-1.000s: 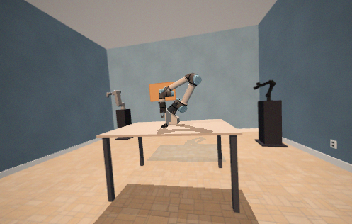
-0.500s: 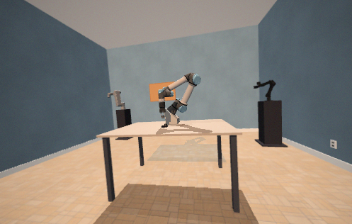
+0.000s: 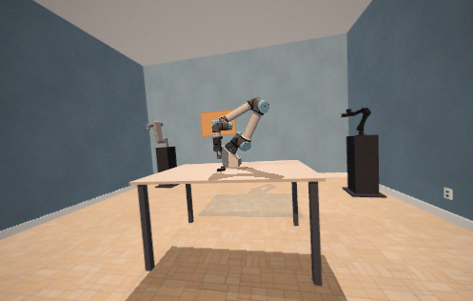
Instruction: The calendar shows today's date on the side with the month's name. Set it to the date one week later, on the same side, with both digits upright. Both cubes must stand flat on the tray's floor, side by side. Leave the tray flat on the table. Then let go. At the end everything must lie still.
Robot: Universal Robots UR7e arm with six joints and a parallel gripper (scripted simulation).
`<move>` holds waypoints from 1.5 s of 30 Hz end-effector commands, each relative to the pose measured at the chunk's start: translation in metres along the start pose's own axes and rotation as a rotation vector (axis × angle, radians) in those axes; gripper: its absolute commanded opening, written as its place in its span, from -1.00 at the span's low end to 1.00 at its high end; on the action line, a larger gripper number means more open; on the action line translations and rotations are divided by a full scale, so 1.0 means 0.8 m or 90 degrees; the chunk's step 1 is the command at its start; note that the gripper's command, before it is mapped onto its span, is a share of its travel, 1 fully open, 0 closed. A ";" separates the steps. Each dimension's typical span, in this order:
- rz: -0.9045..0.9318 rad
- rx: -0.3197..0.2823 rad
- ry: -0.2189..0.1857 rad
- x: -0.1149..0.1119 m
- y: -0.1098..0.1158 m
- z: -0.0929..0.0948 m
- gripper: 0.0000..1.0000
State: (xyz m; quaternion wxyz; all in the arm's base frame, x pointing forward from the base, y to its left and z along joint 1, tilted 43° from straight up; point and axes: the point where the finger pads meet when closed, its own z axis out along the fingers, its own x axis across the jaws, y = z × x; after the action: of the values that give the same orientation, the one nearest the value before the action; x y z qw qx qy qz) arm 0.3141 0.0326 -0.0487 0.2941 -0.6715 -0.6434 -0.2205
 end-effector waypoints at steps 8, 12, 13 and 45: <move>0.225 -0.001 0.000 0.004 0.004 0.000 0.14; 0.278 -0.001 0.000 0.004 0.005 0.000 0.14; 0.278 -0.001 0.000 0.004 0.005 0.000 0.14; 0.786 -0.001 0.000 0.005 0.026 0.000 0.14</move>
State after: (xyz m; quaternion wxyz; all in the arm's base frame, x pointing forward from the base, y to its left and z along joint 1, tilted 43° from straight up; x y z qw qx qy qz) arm 0.3330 0.0364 -0.0479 0.3670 -0.9146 -0.1683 -0.0225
